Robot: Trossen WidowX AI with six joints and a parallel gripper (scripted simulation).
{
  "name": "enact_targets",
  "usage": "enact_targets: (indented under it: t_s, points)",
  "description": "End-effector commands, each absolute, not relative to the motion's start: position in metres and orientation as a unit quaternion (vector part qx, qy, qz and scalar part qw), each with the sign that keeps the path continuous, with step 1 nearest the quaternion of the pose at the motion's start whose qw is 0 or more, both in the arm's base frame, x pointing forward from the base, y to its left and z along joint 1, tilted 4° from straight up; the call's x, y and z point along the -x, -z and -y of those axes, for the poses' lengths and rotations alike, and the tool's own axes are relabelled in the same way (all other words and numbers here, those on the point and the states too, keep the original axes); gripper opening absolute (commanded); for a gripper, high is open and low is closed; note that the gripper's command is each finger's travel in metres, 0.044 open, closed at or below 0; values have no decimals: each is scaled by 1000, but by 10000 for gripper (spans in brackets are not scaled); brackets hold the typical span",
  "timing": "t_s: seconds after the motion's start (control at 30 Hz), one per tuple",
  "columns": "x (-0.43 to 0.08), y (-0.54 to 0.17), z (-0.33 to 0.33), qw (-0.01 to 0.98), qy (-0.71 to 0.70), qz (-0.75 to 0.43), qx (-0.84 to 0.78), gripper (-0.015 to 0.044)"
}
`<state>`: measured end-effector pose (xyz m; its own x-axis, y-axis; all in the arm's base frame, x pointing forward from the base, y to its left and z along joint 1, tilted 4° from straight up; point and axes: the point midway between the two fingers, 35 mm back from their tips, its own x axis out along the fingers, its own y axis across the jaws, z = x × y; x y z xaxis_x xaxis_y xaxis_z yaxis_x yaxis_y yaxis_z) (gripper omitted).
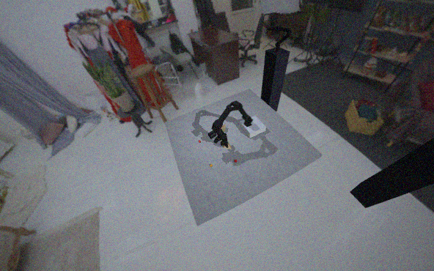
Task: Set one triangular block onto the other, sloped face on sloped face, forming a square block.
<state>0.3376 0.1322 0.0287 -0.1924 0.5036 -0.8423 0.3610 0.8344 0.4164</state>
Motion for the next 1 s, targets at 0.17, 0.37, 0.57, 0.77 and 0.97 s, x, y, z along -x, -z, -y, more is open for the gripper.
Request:
enact_targets:
  t_s: [0.17,0.37,0.57,0.77,0.97]
  points:
    - [-339,-33,-135,619,-162,-751,-166,0]
    - [-339,-33,-137,637,-224,-732,-88,0]
    - [-338,-33,-138,645,-284,-710,-9,0]
    - [-338,-34,-139,643,-342,-681,72,0]
    - [-338,-34,-140,632,-397,-648,152,0]
